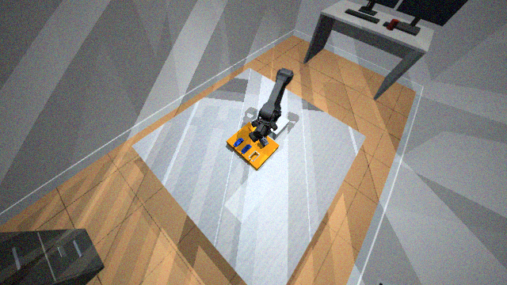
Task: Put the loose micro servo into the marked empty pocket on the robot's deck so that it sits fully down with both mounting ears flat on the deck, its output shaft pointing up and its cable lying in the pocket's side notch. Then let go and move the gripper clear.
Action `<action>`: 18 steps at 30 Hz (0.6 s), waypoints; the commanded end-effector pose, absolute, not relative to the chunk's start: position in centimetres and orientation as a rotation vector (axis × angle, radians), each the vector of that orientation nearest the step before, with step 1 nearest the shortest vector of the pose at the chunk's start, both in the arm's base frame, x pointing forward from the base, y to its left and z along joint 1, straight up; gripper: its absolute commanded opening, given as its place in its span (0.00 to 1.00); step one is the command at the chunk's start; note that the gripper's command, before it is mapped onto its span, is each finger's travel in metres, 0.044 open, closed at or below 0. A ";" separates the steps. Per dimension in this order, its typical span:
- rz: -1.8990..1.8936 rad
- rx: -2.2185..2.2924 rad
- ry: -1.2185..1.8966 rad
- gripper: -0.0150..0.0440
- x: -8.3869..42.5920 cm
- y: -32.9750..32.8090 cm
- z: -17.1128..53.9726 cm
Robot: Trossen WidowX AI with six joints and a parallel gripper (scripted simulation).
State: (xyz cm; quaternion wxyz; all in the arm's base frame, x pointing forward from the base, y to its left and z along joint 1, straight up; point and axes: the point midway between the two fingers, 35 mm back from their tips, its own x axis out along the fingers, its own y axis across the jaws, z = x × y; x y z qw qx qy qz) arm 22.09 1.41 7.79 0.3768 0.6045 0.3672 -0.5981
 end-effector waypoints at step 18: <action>-1.512 1.548 0.949 0.25 24.1 4.1 8.0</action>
